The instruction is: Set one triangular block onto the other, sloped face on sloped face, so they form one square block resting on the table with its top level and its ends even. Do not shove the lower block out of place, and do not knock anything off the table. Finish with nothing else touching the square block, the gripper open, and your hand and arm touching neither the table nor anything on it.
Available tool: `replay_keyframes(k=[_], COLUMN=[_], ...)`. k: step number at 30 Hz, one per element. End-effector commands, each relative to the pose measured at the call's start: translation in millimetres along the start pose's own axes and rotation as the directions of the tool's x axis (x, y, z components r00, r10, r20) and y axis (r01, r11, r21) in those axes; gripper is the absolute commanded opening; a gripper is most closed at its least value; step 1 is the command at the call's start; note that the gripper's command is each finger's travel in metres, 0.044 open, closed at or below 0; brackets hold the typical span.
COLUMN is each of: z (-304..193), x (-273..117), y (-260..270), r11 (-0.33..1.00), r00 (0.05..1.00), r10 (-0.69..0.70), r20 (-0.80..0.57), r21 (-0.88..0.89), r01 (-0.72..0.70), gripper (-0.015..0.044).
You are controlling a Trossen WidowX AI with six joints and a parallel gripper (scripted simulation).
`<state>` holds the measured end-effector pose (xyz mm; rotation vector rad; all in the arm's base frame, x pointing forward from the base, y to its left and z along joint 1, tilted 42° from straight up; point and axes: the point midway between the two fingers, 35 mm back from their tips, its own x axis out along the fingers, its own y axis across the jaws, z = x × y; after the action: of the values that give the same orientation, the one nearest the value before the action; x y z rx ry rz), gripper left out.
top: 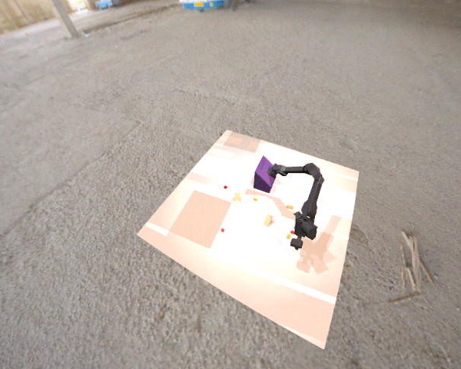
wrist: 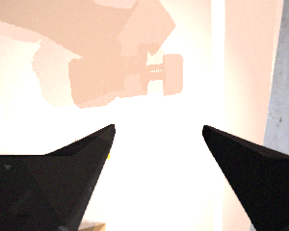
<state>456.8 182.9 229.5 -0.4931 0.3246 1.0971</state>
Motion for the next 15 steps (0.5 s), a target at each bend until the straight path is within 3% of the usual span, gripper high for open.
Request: replay_keyframes(k=[1, 4, 8, 13, 15], z=[-60.8, -108.7, -162.6, -208.9, -213.5], x=[-14.3, -33.3, -62.2, -98.3, -103.1], y=[5.0, 16.2, 40.7, 80.6, 86.6], r11=[0.942, 0.792, 0.47, -0.014, -0.08], r00=[0.992, 0.975, 0.945, 0.906, 0.901], r10=[0.042, 0.095, 0.187, 0.312, 0.329], r20=[-0.117, -0.199, -0.269, -0.286, -0.283], r21=[0.336, 0.609, 0.869, 0.952, 0.942], r01=[0.0, 0.047, 0.154, 0.306, 0.325], gripper=[0.044, 0.044, 0.044, 0.044, 0.044])
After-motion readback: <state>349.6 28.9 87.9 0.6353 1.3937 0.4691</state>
